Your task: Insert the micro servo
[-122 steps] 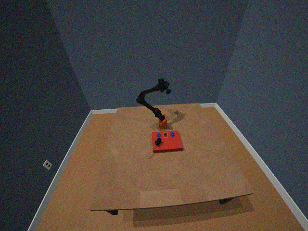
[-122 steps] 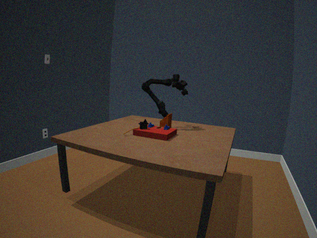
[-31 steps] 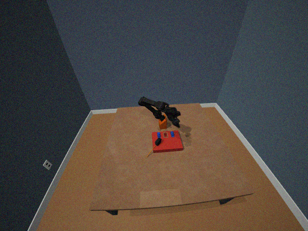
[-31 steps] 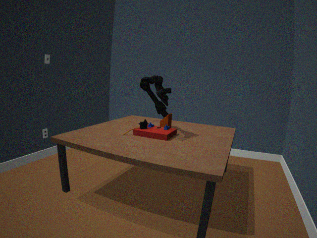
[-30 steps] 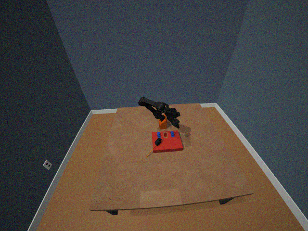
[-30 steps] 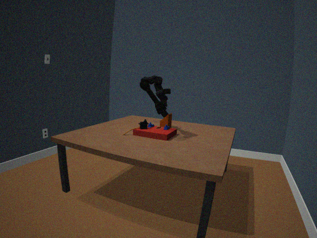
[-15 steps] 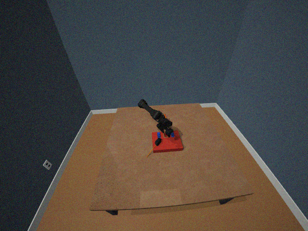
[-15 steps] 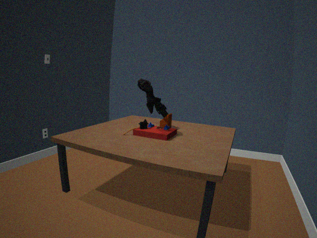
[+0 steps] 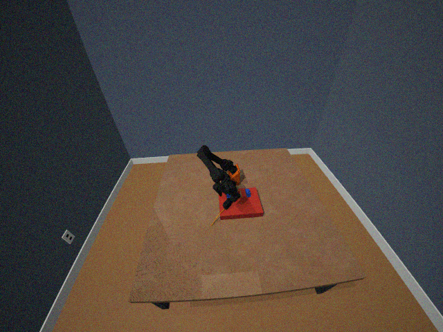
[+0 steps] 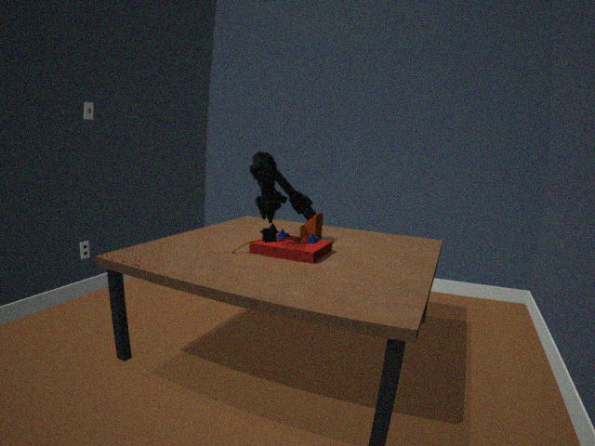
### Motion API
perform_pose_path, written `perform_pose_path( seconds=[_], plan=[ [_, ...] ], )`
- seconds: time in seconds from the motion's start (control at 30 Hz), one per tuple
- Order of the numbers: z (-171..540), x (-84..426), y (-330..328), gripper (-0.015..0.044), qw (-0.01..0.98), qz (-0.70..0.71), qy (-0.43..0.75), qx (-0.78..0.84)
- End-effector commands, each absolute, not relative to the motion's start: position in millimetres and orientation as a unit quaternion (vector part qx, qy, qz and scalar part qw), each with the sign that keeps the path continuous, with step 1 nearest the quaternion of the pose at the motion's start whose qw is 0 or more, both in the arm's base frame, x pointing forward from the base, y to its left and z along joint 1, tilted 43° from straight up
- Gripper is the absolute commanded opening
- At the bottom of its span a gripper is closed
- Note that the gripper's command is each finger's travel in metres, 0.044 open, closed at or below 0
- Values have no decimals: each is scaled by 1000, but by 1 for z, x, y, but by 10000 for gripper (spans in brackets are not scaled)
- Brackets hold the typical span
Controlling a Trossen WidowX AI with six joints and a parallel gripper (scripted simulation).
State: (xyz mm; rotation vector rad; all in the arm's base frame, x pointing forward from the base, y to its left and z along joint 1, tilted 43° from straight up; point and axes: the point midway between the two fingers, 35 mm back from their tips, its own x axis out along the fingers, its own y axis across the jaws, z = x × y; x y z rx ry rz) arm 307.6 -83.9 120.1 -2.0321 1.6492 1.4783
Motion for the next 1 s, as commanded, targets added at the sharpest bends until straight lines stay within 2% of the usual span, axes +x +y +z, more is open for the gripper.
perform_pose_path(
  seconds=[0.0,0.8,0.97],
  plan=[
    [120,308,-87,440,59,493,546,-675],
    [89,304,-116,440,58,492,546,-675],
    [89,304,-116,309,58,492,546,-675]
  ],
)
